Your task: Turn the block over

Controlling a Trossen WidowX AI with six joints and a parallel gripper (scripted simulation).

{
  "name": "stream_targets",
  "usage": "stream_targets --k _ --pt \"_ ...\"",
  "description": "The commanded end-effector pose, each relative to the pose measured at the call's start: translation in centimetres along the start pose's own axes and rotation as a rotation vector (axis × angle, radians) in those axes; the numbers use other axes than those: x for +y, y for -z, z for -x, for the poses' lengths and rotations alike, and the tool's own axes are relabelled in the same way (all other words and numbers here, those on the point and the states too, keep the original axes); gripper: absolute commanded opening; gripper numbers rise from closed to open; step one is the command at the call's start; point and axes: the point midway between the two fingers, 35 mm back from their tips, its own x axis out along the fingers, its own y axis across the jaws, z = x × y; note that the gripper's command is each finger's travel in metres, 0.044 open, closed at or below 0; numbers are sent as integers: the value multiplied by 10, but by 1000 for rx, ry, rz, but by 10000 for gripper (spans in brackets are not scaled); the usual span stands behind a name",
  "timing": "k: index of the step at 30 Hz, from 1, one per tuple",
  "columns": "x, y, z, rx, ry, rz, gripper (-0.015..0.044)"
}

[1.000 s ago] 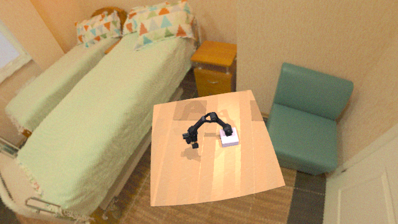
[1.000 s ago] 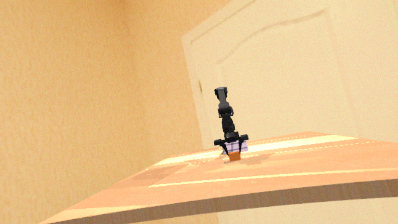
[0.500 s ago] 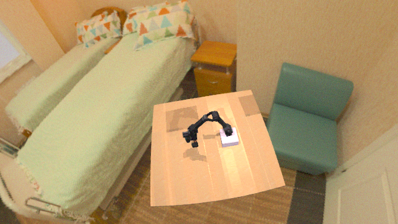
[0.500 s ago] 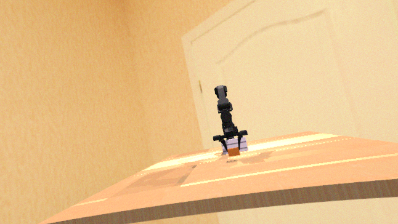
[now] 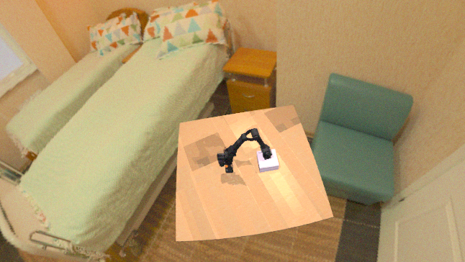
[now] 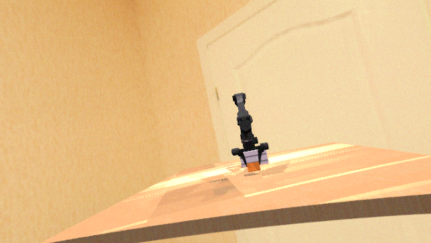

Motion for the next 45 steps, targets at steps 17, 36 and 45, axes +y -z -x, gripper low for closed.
stream_targets --k 17,36,45 --pt "-1 10 5 -282 3 -6 0" --pt "1 3 -32 -486 7 -1 0" --pt "1 7 -41 -605 6 -3 0"
